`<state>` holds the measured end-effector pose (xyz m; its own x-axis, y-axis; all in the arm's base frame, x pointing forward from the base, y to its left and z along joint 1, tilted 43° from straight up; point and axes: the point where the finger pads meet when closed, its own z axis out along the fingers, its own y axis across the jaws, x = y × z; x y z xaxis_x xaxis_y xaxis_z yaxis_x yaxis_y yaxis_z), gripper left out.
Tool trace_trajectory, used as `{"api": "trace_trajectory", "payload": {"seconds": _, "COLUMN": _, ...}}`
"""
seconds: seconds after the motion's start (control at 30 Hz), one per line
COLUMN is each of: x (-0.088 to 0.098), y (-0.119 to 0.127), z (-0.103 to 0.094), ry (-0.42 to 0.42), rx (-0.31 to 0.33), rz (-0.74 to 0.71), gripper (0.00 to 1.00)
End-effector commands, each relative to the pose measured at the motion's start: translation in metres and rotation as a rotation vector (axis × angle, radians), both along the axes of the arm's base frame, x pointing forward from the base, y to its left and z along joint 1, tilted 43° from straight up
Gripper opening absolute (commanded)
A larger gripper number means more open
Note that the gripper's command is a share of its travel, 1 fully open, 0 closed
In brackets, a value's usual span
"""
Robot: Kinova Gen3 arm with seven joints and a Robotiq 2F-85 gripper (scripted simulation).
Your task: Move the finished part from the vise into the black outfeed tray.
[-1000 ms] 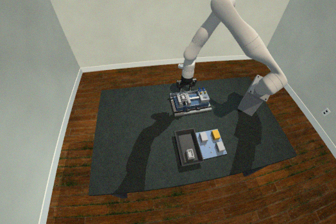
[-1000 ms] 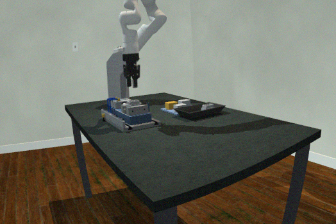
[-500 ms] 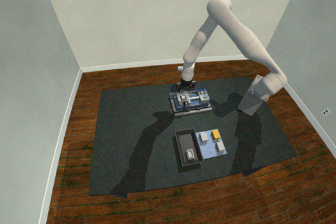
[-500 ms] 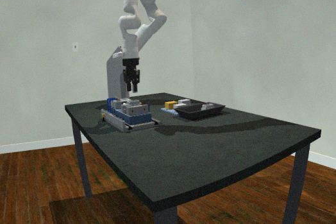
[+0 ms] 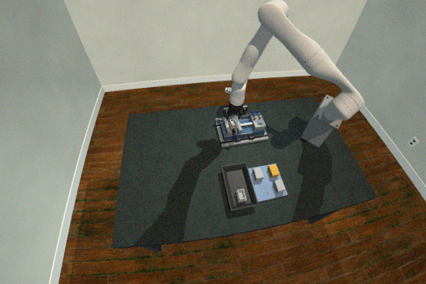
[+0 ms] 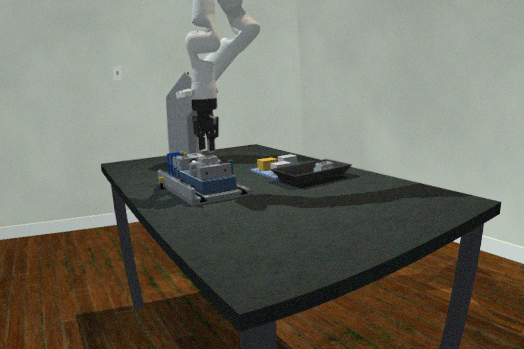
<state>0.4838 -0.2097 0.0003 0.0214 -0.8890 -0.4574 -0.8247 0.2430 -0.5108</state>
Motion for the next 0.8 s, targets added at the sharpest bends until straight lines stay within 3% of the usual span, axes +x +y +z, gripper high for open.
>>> {"api": "trace_trajectory", "payload": {"seconds": 0.0, "x": 0.0027, "y": 0.004, "z": -0.0028, "ry": 0.001, "rx": 0.003, "rz": 0.005, "gripper": 0.67}}
{"api": "trace_trajectory", "payload": {"seconds": 0.77, "x": 0.0054, "y": 0.0057, "z": -0.0063, "ry": 0.001, "rx": 0.003, "rz": 0.005, "gripper": 0.67}}
